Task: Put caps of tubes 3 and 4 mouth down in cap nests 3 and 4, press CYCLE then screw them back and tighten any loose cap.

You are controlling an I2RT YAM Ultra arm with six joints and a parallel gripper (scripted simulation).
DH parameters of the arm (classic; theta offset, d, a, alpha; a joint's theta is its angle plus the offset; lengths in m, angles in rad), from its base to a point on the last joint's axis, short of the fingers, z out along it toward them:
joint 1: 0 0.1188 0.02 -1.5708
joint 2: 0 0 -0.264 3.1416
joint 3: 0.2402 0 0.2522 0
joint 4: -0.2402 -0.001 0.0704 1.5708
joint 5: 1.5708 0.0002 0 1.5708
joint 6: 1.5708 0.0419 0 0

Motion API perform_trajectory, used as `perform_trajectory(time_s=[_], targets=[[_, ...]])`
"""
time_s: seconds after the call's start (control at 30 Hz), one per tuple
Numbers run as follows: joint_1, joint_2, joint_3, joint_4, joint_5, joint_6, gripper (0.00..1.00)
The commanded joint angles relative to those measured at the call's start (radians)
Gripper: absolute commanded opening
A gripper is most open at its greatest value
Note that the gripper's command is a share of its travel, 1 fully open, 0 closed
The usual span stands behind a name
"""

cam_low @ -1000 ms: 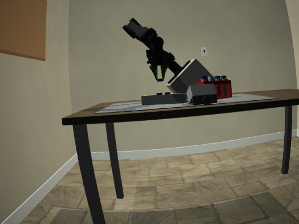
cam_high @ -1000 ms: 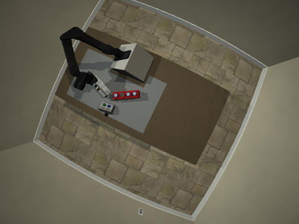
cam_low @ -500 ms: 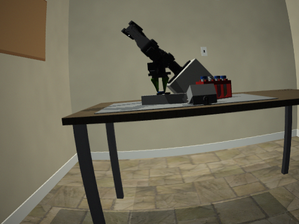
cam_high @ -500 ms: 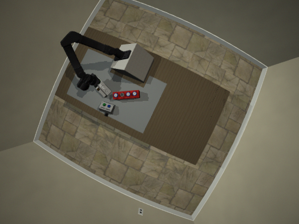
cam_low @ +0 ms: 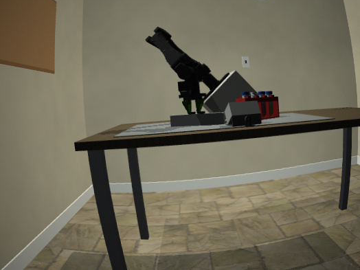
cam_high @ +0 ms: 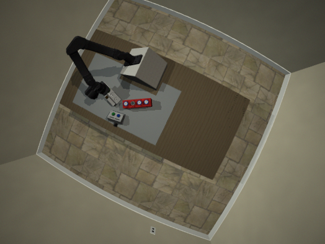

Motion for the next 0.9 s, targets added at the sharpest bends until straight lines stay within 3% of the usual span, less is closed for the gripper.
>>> perform_trajectory(time_s=[0.0,0.87], targets=[[0.006,-0.005,0.002,0.008,0.000,-0.007,0.00],[-0.001,-0.001,0.006,0.014,-0.002,-0.016,0.00]])
